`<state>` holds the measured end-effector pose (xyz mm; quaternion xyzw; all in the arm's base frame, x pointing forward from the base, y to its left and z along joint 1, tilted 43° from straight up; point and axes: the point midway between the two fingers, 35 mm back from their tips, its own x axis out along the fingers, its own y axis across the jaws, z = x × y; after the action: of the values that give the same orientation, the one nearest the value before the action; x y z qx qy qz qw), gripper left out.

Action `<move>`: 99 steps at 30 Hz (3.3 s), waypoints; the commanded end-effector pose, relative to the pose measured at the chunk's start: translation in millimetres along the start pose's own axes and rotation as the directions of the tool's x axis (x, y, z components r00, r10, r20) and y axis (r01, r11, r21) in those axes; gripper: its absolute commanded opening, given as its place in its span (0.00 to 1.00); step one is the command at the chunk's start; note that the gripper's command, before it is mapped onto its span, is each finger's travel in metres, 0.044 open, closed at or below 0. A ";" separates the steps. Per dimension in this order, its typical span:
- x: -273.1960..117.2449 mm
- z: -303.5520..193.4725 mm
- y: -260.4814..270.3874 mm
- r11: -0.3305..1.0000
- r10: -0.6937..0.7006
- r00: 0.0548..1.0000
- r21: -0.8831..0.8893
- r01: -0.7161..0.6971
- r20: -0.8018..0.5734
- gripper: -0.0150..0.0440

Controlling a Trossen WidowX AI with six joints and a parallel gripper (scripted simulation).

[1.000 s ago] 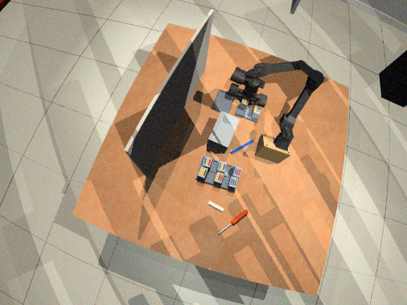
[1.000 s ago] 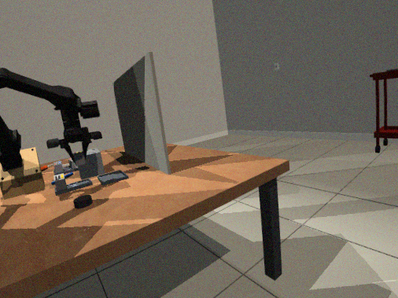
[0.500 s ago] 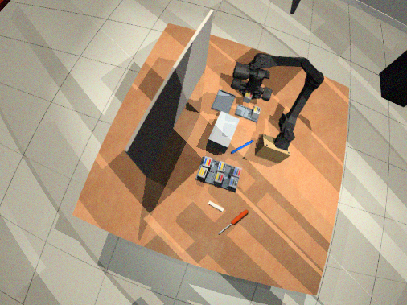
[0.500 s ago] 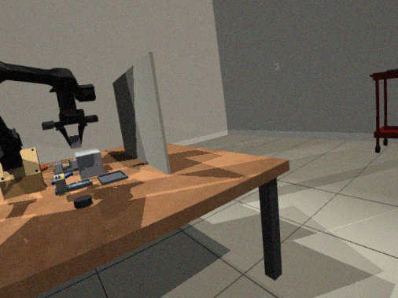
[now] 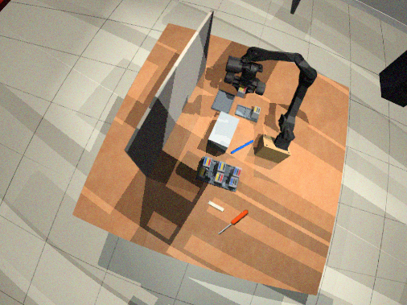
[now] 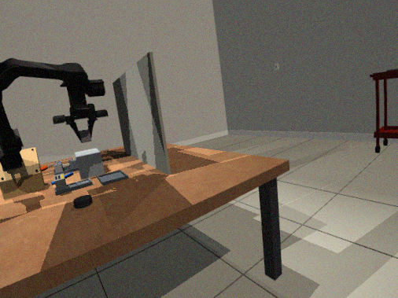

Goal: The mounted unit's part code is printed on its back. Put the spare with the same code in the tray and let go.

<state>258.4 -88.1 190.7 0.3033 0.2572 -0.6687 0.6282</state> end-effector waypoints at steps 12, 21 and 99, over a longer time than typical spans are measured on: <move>2.6 10.6 60.2 1.000 0.003 1.000 0.002 -0.003 0.001 0.25; 5.9 11.9 66.6 1.000 0.003 1.000 0.002 -0.003 0.001 0.25; 80.4 10.7 75.7 1.000 0.004 1.000 0.004 -0.004 -0.005 0.25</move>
<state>331.0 -154.8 145.0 0.3069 0.2548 -0.6678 0.6284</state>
